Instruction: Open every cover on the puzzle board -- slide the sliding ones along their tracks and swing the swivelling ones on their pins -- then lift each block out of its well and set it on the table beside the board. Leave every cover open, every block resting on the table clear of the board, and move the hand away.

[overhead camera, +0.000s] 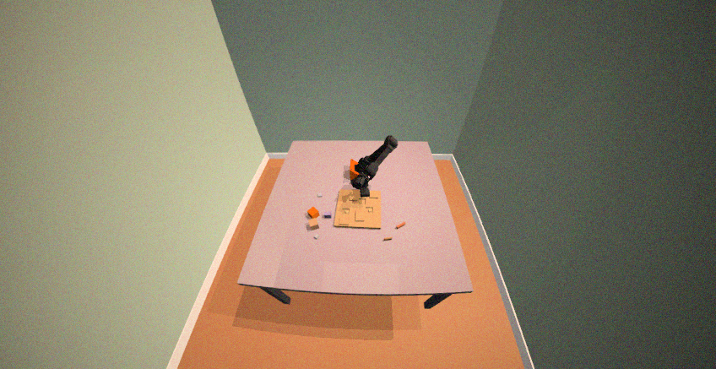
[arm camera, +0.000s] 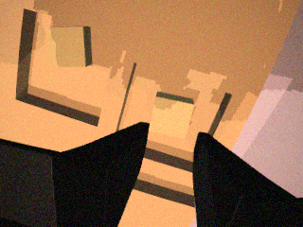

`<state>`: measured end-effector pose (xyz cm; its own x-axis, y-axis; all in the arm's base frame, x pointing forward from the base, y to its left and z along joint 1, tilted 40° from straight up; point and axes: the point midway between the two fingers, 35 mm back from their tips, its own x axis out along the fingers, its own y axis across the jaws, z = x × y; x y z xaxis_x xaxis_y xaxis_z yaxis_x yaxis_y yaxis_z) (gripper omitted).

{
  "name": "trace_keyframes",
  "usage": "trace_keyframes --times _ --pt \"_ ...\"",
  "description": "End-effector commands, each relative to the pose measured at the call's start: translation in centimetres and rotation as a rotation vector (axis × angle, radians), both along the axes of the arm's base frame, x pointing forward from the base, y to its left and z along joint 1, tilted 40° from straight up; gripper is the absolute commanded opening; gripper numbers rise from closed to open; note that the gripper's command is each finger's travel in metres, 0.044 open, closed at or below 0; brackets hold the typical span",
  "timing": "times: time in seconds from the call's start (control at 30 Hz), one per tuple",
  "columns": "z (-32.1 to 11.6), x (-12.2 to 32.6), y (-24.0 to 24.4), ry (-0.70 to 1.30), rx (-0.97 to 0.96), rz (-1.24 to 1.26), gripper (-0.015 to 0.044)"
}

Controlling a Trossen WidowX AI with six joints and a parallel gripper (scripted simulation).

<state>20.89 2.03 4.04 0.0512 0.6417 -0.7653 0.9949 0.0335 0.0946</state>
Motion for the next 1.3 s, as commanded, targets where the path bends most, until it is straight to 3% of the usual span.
trace_keyframes --times 0.0,0.27,1.27 --pt "1.5 0.1 -1.4 -0.012 -0.009 0.001 0.0144" --pt "3.3 -0.1 -2.8 -0.014 -0.007 0.002 0.0144" --pt "0.6 0.1 -0.6 -0.015 -0.006 0.002 0.0144"
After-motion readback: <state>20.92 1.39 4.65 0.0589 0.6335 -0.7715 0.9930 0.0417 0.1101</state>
